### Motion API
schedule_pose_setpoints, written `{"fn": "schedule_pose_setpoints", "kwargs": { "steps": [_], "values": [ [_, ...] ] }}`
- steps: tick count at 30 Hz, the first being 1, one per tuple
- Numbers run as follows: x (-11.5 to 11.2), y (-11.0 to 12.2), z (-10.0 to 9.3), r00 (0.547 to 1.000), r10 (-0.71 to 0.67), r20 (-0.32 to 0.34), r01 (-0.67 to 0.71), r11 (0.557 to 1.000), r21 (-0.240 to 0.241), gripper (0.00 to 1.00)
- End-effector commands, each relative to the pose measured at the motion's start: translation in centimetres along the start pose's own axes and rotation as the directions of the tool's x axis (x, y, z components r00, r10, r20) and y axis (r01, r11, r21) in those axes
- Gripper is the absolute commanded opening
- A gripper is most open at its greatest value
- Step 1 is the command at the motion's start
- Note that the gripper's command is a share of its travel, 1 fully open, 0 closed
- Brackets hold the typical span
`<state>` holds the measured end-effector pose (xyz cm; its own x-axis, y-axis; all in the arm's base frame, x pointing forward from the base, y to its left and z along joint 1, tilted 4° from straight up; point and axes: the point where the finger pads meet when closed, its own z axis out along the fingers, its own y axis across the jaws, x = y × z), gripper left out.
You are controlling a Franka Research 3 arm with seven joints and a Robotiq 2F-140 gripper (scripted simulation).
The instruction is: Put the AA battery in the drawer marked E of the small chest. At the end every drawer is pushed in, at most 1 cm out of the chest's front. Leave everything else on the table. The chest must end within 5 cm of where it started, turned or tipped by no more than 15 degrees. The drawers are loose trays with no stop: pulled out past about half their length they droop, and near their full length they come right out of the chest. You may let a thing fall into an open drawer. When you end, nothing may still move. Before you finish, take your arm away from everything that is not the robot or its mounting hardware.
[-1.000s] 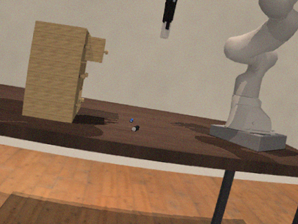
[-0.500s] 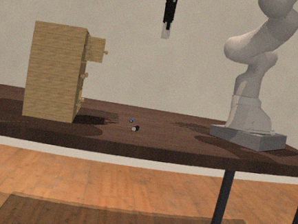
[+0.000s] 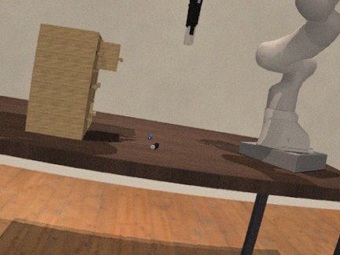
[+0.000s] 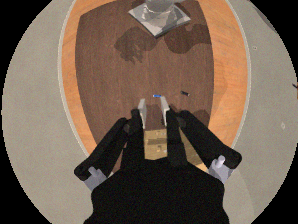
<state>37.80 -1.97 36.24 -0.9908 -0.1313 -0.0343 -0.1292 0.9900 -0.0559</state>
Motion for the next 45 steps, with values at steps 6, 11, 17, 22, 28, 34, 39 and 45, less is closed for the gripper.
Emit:
{"fn": "schedule_pose_setpoints", "kwargs": {
  "steps": [6,11,17,22,28,34,39,45],
  "values": [
    [-0.8,1.6,2.5,0.994,-0.107,0.003,0.107,0.994,0.002,0.20],
    [-1.3,2.6,4.2,0.985,-0.175,0.002,0.175,0.985,0.002,0.20],
    [-2.6,5.5,8.8,0.936,-0.352,0.001,0.352,0.936,0.003,0.20],
    [-3.7,8.1,13.0,0.866,-0.501,0.000,0.501,0.866,0.003,0.20],
    [-4.6,10.1,16.1,0.795,-0.606,-0.001,0.606,0.795,0.003,0.20],
    [-5.8,12.8,20.4,0.681,-0.732,-0.003,0.732,0.681,0.003,0.20],
    [-6.6,14.6,23.3,0.591,-0.807,-0.004,0.807,0.591,0.002,0.20],
    [-7.1,15.8,25.2,0.529,-0.849,-0.004,0.849,0.529,0.002,0.20]
  ]
}}
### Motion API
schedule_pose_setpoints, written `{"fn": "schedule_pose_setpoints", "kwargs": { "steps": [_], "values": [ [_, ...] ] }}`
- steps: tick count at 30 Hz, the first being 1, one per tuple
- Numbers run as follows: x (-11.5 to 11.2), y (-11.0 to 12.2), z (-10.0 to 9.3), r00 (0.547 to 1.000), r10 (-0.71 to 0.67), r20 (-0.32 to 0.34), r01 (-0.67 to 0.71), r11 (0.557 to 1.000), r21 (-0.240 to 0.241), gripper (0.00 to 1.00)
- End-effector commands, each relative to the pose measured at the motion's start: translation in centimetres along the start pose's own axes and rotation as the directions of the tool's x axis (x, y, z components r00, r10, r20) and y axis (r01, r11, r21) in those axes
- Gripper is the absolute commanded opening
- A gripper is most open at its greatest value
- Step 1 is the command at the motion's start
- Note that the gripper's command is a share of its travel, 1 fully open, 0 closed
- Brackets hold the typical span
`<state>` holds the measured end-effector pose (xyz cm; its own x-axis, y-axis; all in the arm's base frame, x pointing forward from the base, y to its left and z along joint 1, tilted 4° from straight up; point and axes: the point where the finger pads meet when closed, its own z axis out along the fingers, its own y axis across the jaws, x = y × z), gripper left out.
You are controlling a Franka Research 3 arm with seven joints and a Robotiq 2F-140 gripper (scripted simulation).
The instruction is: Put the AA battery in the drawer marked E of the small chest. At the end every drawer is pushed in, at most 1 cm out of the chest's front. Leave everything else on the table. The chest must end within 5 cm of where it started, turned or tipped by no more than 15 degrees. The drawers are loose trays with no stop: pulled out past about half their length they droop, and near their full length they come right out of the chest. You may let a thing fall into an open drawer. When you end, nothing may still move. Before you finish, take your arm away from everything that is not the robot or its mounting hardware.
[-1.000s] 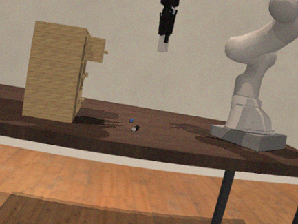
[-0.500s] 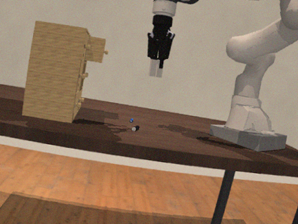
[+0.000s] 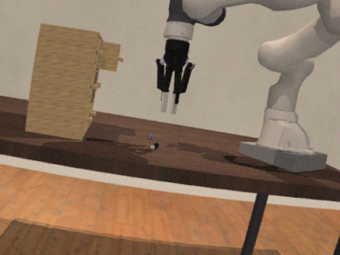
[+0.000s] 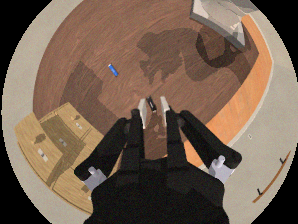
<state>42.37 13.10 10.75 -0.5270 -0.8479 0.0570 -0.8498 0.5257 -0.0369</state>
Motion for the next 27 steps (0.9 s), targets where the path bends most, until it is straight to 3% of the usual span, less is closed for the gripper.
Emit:
{"fn": "schedule_pose_setpoints", "kwargs": {
  "steps": [1,12,27],
  "values": [
    [-1.3,-1.1,0.7,0.989,-0.143,0.027,0.142,0.989,0.032,0.20],
    [-3.2,-0.7,3.4,0.967,-0.252,0.023,0.251,0.967,0.035,0.20],
    [-3.5,-0.6,3.9,0.963,-0.270,0.022,0.269,0.963,0.035,0.20]
  ]
}}
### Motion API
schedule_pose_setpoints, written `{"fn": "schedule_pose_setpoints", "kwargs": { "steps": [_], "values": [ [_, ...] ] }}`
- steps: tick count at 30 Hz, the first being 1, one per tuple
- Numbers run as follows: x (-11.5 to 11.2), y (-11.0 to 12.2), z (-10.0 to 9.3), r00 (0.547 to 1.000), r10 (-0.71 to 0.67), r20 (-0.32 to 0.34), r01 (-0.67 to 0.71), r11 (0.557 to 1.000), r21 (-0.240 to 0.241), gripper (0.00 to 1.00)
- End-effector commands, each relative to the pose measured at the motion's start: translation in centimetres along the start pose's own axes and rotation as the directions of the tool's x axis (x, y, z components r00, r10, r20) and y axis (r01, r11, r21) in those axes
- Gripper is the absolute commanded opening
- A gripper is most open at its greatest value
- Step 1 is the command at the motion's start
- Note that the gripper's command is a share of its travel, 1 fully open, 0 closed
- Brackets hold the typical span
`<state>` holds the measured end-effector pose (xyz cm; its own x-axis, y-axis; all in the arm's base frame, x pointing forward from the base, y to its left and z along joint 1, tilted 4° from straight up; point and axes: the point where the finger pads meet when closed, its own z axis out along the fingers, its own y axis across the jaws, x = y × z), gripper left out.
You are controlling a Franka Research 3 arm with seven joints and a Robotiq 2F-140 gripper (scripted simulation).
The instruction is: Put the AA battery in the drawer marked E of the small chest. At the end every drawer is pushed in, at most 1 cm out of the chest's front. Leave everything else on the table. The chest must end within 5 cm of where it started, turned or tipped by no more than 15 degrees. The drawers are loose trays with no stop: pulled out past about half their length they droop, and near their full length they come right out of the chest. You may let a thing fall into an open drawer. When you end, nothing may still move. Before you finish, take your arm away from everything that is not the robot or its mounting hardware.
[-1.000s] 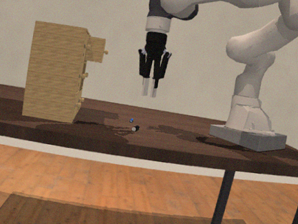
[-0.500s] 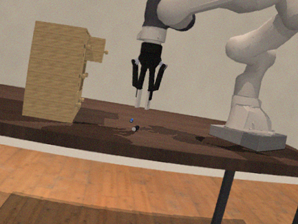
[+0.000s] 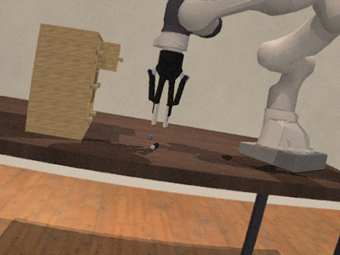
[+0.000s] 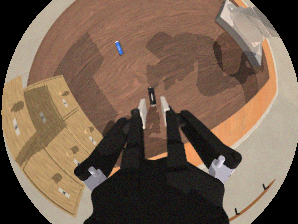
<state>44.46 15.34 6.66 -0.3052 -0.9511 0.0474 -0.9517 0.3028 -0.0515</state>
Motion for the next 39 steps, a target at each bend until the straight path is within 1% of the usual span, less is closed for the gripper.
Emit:
{"fn": "schedule_pose_setpoints", "kwargs": {
  "steps": [1,16,17,39],
  "values": [
    [-0.25,-0.21,-0.06,1.000,-0.028,0.006,0.028,1.000,0.005,0.20],
    [-0.25,-0.21,-0.06,1.000,-0.028,0.006,0.028,1.000,0.005,0.20],
    [-0.25,-0.21,-0.06,1.000,-0.028,0.006,0.028,1.000,0.005,0.17],
    [-0.25,-0.21,-0.03,1.000,-0.028,0.006,0.028,1.000,0.005,0.17]
  ]
}}
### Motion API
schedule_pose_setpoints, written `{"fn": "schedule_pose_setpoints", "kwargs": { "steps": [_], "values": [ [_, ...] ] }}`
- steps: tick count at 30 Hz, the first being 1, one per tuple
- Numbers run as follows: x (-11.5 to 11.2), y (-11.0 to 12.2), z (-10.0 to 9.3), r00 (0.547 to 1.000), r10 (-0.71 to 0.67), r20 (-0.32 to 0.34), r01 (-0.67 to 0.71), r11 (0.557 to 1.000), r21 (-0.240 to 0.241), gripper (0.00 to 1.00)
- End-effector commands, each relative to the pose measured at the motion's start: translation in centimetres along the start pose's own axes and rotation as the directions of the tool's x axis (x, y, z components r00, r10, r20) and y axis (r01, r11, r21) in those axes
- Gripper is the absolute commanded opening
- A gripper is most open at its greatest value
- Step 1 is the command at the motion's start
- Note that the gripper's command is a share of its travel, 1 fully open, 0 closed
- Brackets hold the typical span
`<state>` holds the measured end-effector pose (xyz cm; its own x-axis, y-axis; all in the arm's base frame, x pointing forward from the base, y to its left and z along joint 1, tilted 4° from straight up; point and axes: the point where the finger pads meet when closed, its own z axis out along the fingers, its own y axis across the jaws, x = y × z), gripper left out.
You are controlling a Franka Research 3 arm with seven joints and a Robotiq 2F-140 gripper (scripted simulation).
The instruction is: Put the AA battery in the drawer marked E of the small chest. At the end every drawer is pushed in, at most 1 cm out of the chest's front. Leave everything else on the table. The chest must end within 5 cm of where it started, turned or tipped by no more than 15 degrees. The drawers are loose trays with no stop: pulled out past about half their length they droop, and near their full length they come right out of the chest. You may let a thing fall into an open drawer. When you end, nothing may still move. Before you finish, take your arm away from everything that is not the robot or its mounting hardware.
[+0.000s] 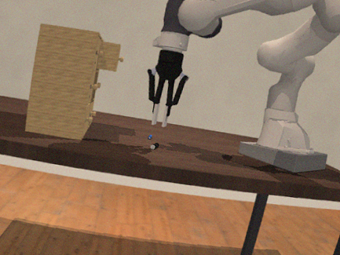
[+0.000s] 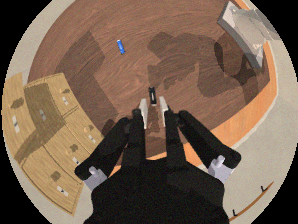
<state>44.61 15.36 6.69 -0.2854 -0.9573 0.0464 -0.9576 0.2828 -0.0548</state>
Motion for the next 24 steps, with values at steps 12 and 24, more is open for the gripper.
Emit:
{"fn": "schedule_pose_setpoints", "kwargs": {
  "steps": [12,24],
  "values": [
    [-0.2,-0.1,1.3,1.000,-0.007,0.004,0.007,1.000,0.001,0.17],
    [-0.2,-0.1,3.9,1.000,-0.007,0.004,0.007,1.000,0.001,0.17]
  ]
}}
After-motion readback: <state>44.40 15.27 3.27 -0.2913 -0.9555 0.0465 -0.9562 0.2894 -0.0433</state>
